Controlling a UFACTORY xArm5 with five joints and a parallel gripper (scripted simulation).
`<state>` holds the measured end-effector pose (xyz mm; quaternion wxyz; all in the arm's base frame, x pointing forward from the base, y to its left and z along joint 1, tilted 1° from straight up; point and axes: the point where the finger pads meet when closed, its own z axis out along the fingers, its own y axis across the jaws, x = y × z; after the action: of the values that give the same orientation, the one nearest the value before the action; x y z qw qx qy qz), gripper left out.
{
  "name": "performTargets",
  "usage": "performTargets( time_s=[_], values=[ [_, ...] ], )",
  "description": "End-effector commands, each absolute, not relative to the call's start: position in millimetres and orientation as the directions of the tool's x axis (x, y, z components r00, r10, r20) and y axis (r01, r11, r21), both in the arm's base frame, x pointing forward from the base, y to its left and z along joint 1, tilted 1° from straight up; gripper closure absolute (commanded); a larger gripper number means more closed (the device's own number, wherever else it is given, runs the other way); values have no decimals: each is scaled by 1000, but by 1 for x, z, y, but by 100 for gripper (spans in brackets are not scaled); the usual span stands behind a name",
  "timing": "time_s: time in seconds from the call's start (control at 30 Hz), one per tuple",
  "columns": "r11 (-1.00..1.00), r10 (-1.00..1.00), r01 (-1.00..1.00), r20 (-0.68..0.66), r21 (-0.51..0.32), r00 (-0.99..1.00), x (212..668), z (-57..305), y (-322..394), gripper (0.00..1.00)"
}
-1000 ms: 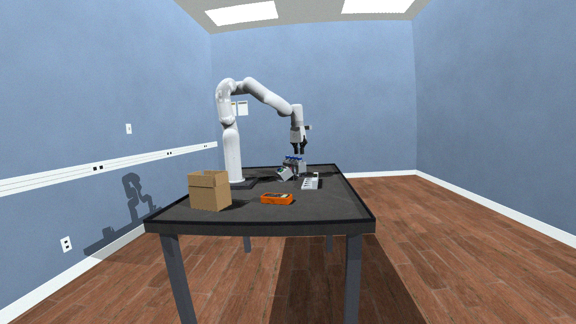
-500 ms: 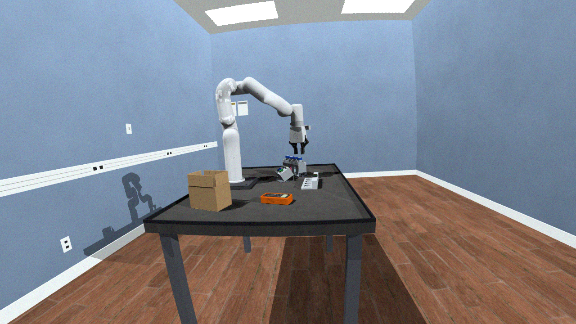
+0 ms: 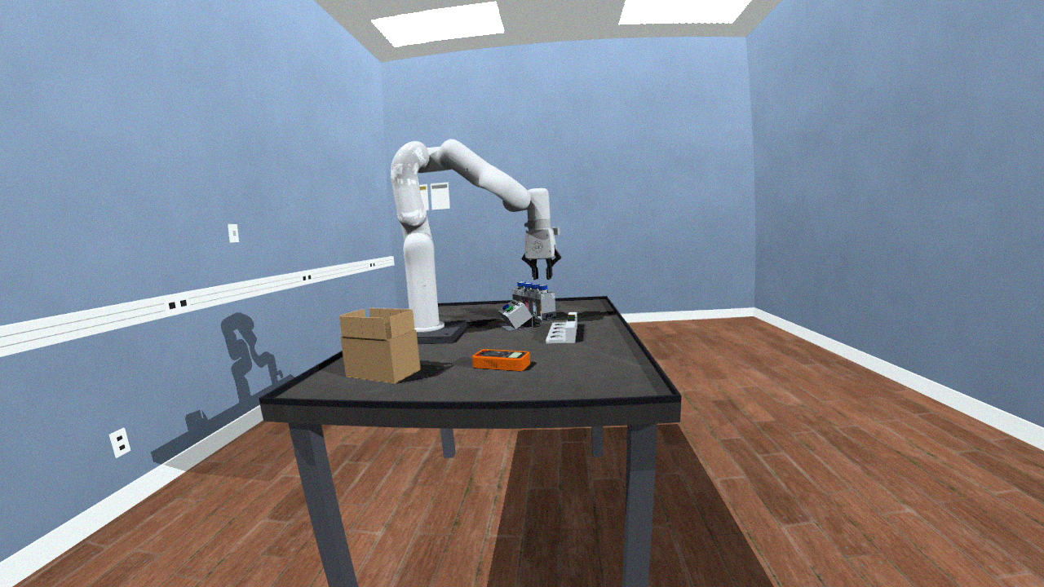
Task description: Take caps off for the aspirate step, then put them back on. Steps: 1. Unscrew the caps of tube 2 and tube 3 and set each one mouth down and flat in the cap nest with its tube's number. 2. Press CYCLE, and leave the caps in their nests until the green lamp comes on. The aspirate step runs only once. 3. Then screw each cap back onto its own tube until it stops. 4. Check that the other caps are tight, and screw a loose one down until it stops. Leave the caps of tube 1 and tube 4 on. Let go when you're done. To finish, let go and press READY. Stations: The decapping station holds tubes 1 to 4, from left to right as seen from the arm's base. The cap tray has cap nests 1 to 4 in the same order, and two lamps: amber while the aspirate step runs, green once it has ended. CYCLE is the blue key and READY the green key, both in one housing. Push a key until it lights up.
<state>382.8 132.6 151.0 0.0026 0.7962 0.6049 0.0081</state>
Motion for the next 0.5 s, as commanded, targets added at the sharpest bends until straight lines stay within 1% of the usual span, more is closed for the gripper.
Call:
performTargets(
  time_s=[0.0,0.1,0.47],
  values=[
    [-190,982,982,6,19,190,384,152,133,54],
    [-173,985,985,6,19,173,384,152,133,54],
    [9,1000,1000,1,17,-9,384,152,133,54]
  ],
)
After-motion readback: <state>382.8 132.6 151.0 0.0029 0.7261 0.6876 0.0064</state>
